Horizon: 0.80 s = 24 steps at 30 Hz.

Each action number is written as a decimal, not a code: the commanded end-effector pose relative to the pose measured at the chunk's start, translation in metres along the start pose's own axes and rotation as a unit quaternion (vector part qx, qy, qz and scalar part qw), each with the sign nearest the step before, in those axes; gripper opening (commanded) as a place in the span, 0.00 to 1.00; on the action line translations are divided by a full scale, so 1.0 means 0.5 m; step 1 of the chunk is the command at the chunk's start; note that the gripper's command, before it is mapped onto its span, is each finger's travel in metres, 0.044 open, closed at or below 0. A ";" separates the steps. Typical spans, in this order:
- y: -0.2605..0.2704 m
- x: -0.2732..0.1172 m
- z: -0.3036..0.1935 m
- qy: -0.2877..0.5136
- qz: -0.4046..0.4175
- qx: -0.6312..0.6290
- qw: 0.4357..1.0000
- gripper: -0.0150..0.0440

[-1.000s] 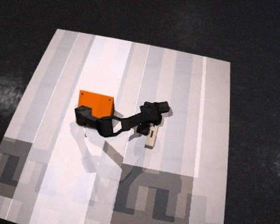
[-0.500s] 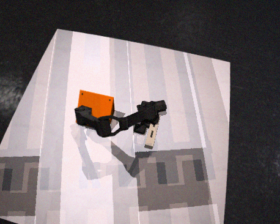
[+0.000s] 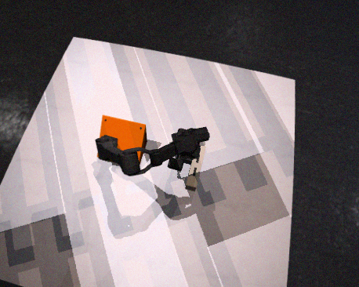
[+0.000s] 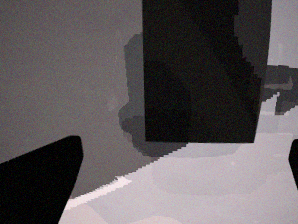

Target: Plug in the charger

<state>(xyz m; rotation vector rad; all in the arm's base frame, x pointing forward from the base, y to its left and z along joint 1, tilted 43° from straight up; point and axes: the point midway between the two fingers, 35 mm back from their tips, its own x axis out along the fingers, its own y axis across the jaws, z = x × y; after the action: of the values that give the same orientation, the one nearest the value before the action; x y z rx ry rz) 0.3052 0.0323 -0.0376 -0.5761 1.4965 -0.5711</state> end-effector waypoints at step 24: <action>0.010 -0.027 -0.020 -0.114 -0.014 0.015 0.993 1.00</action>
<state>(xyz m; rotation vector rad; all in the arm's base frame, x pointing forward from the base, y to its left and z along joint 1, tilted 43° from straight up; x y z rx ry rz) 0.2909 0.0351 -0.0372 -0.5793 1.4077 -0.5620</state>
